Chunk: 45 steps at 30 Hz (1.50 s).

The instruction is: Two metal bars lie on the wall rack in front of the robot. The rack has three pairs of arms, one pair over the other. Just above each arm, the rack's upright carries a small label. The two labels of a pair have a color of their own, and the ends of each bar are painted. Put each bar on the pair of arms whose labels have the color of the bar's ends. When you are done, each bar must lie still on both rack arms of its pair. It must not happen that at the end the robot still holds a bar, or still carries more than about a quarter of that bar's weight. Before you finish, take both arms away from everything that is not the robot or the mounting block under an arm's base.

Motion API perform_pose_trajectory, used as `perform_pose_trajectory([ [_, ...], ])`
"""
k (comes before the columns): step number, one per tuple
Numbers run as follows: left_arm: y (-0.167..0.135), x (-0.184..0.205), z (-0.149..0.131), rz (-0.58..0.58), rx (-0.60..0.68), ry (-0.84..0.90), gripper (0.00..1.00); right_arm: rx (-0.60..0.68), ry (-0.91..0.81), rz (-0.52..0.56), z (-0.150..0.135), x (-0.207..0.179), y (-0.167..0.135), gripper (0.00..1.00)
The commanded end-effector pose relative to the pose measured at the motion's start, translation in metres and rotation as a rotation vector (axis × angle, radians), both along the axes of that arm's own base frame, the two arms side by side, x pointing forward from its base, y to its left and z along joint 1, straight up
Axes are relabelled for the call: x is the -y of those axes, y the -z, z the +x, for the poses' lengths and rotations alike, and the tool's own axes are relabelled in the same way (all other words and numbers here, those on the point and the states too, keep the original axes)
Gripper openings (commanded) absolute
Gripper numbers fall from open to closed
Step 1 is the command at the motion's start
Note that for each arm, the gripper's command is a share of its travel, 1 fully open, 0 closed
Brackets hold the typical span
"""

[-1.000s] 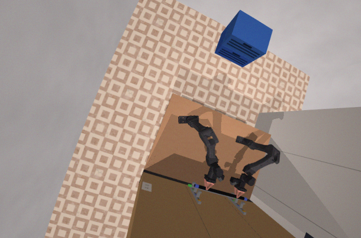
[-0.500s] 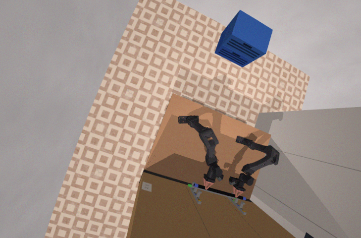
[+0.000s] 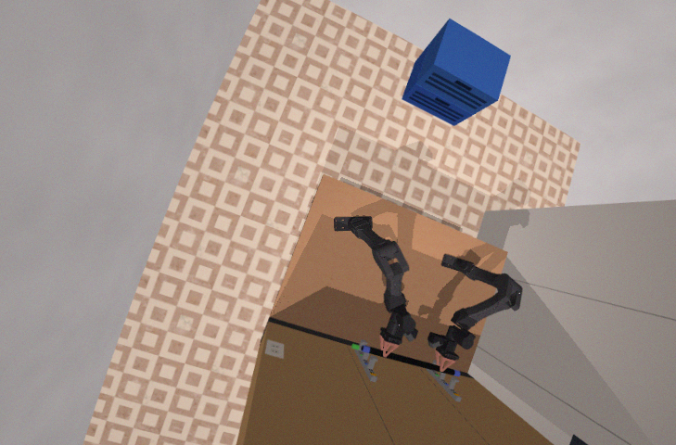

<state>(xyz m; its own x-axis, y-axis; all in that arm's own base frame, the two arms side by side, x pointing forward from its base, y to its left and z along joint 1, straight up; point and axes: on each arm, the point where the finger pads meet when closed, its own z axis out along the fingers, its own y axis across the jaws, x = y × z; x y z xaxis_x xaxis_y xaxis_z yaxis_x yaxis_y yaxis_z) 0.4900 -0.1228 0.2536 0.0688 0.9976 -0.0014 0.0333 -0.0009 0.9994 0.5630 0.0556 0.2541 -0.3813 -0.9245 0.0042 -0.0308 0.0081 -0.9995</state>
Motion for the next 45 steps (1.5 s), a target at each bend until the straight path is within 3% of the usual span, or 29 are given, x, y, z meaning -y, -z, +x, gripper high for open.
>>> perform_pose_trajectory([
  [1, -0.019, -0.004, 0.008, 0.000, 0.034, -0.010, 0.00, 0.030, 0.004, -0.007, 0.007, 0.005, -0.017, 0.00],
  [45, -0.019, -0.003, 0.040, 0.000, 0.034, -0.011, 0.00, 0.030, 0.004, -0.006, 0.037, 0.017, -0.016, 0.00],
])
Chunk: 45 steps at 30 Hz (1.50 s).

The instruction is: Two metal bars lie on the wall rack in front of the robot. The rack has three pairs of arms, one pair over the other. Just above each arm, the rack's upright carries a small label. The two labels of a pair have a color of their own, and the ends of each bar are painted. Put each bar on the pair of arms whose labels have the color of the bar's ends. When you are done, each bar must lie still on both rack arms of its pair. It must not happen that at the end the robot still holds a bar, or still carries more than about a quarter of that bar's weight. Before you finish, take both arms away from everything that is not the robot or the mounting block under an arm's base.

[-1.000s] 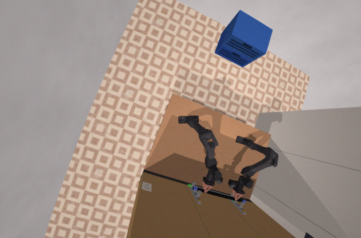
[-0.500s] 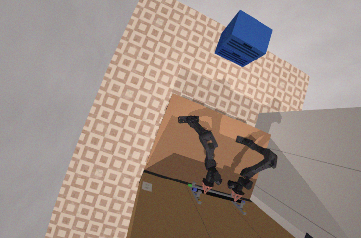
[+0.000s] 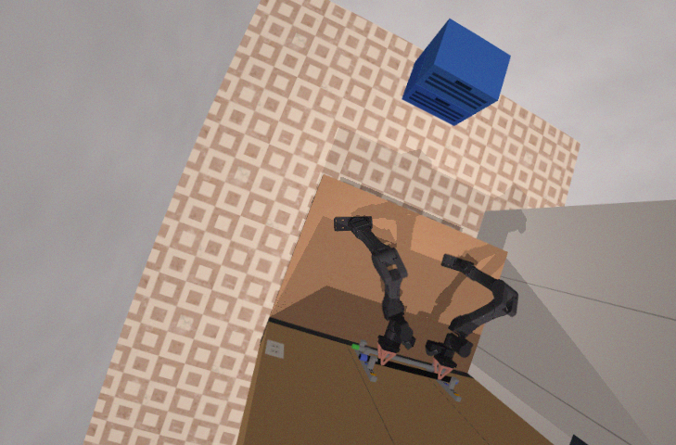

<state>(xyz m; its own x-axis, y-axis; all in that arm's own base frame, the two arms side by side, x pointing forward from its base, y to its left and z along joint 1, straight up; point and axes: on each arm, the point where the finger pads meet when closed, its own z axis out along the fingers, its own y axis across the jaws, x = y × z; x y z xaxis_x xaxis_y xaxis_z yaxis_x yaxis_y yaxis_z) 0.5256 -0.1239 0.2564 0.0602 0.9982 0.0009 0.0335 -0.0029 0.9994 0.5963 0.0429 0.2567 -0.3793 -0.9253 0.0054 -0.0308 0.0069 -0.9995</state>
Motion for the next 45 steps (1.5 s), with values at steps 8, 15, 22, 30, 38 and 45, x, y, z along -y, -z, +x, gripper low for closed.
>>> perform_pose_trajectory([
  [8, -0.002, -0.004, 0.005, -0.002, 0.034, -0.002, 0.00, 0.030, 0.006, -0.005, 0.004, 0.004, 0.000, 0.00],
  [15, 0.007, -0.004, 0.005, -0.002, 0.034, -0.002, 0.00, 0.030, 0.006, -0.005, 0.004, 0.004, 0.008, 0.00],
  [22, 0.010, -0.004, 0.005, -0.002, 0.034, -0.002, 0.00, 0.031, 0.006, -0.005, 0.004, 0.004, 0.011, 0.00],
  [30, 0.014, -0.004, 0.005, -0.002, 0.034, -0.002, 0.00, 0.031, 0.006, -0.005, 0.004, 0.004, 0.015, 0.00],
  [38, 0.017, -0.004, 0.005, -0.002, 0.034, -0.002, 0.00, 0.031, 0.006, -0.005, 0.004, 0.004, 0.018, 0.00],
  [45, 0.021, -0.004, 0.005, -0.002, 0.034, -0.002, 0.00, 0.031, 0.006, -0.005, 0.004, 0.004, 0.021, 0.00],
])
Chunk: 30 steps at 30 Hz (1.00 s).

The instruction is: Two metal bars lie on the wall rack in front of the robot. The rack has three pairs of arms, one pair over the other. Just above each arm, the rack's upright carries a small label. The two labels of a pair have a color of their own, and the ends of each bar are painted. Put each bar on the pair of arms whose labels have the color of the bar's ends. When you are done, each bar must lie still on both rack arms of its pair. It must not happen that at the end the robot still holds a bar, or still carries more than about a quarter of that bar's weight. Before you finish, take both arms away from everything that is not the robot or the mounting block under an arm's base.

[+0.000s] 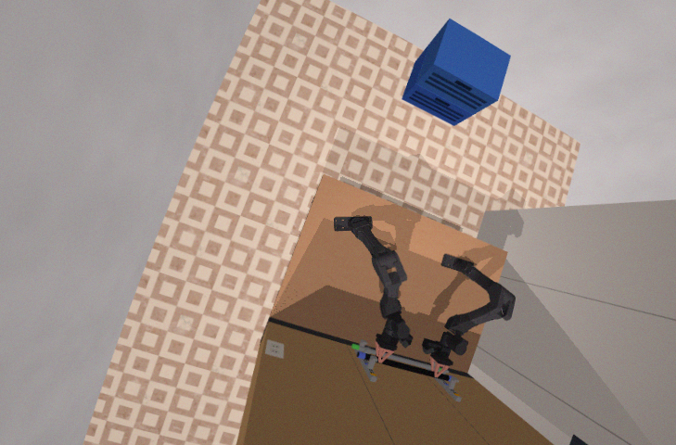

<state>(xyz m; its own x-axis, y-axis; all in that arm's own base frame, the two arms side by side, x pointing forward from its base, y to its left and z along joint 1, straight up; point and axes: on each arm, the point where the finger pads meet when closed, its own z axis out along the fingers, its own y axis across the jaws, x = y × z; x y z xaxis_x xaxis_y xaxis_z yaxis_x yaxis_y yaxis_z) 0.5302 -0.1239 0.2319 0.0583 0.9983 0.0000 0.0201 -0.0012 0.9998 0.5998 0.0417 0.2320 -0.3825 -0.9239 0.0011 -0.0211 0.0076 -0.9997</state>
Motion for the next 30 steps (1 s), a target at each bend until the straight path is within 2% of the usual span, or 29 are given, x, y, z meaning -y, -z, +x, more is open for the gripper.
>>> perform_pose_trajectory([
  [1, -0.0034, -0.0039, 0.0003, 0.000, 0.021, 0.000, 0.00, 0.021, 0.002, -0.005, 0.0003, 0.0029, -0.0032, 0.00],
  [5, -0.0029, -0.0039, 0.0003, -0.001, 0.020, 0.000, 0.02, 0.021, 0.002, -0.006, 0.0002, 0.0029, -0.0029, 0.01],
  [30, -0.0029, -0.0038, 0.0003, -0.001, 0.020, 0.000, 0.37, 0.021, 0.002, -0.006, 0.0002, 0.0029, -0.0029, 0.36],
])
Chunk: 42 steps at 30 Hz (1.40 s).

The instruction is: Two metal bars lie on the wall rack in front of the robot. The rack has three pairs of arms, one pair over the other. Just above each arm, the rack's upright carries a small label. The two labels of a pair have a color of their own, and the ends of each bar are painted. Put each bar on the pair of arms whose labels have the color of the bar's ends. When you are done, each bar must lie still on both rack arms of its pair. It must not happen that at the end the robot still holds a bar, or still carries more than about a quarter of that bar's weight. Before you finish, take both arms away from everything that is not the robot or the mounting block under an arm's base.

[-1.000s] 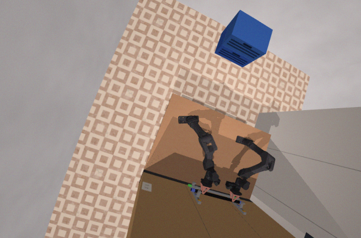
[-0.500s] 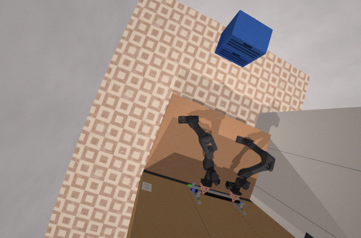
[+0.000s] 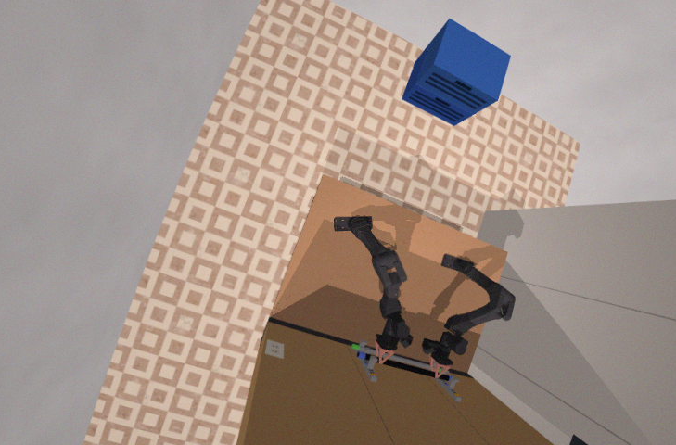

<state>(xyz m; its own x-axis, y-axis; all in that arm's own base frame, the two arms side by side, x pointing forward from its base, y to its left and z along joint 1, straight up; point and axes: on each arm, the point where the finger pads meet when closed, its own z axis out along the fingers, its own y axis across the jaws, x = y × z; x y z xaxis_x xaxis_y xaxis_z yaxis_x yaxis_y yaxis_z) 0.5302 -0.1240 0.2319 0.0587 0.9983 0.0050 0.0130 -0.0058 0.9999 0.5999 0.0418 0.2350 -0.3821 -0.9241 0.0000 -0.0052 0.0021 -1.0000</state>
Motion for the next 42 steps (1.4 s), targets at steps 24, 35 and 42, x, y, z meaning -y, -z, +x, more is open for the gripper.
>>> perform_pose_trajectory([
  [24, -0.003, -0.004, 0.000, -0.006, 0.013, -0.001, 0.70, 0.005, 0.003, -0.001, 0.000, 0.003, 0.000, 0.69],
  [35, -0.003, -0.005, -0.012, -0.006, 0.013, -0.001, 0.70, 0.005, 0.003, -0.001, -0.011, -0.002, 0.000, 0.69],
  [42, -0.003, -0.005, -0.018, -0.006, 0.013, -0.001, 0.70, 0.005, 0.003, -0.001, -0.017, -0.004, 0.000, 0.69],
])
